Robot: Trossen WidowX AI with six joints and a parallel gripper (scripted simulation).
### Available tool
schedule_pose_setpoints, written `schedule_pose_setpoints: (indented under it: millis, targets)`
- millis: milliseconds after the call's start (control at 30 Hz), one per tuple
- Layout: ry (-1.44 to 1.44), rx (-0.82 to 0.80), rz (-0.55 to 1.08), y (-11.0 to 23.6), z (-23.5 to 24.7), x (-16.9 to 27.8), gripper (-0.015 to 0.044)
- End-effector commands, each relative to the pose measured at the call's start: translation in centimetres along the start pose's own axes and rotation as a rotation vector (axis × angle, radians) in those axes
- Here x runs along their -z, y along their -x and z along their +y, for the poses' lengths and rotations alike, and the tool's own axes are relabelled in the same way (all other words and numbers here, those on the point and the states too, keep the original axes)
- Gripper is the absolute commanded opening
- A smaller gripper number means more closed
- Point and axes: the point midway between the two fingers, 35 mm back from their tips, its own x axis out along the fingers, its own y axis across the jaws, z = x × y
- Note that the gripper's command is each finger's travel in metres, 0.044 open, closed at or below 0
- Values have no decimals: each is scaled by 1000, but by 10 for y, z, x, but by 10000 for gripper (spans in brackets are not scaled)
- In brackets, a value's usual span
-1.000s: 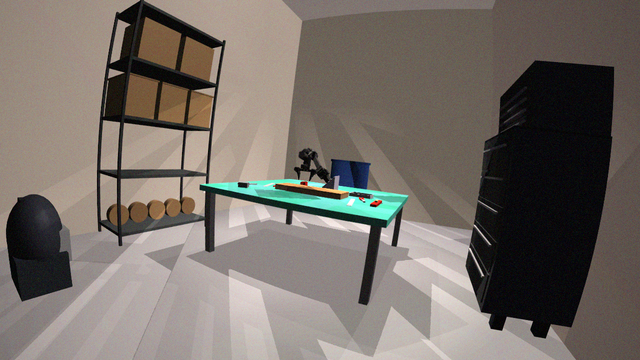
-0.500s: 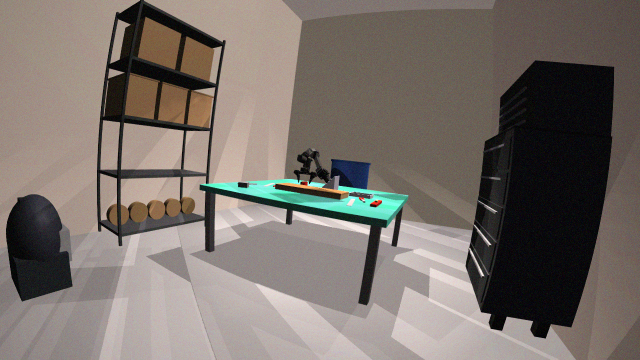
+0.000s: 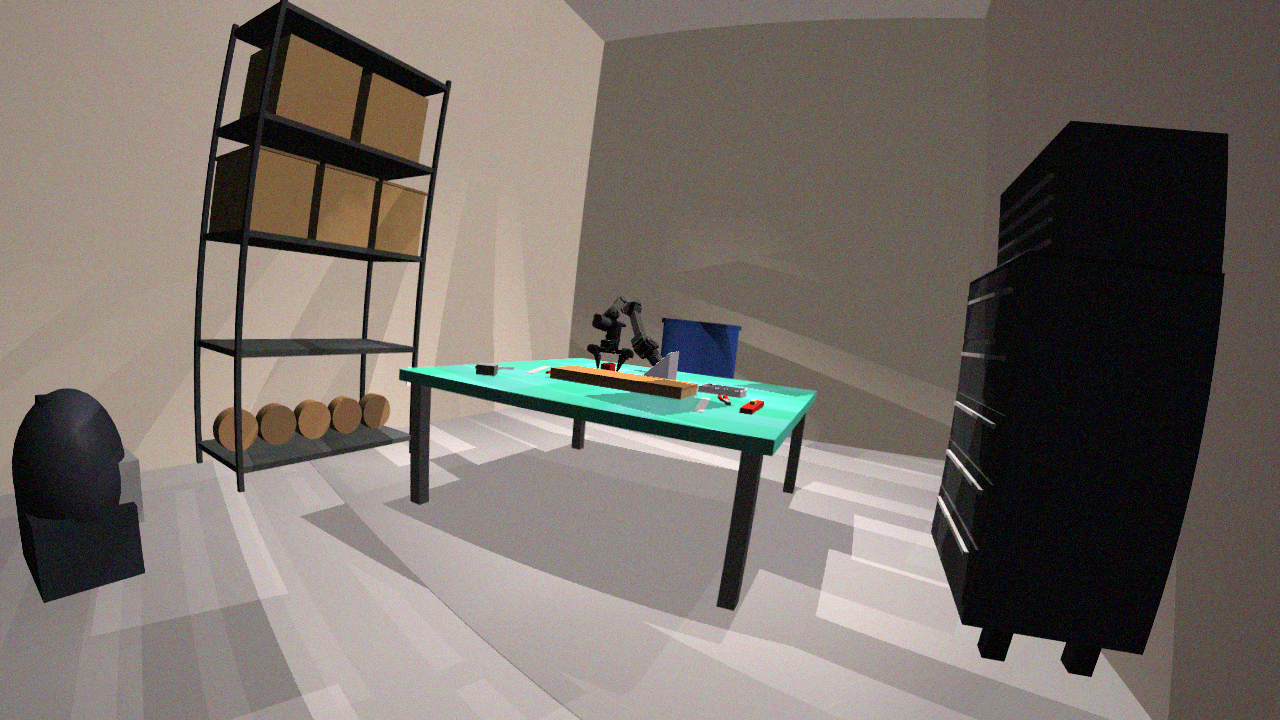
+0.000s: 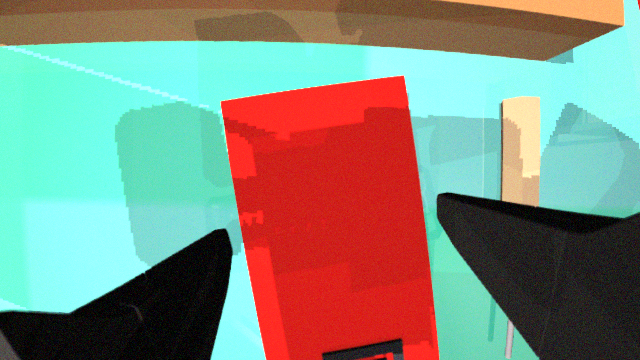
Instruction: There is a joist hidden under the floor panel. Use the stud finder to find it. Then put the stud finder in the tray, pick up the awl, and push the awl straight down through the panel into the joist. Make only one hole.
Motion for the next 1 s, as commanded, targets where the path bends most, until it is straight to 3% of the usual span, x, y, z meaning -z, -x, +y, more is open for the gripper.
schedule_pose_setpoints:
  millis: [0,800,967]
  targets:
    - [0,-1,-4,0,0,0,328]
    - [0,-1,-4,0,0,0,168]
    - [-3,-11,-3,7,1,-4,37]
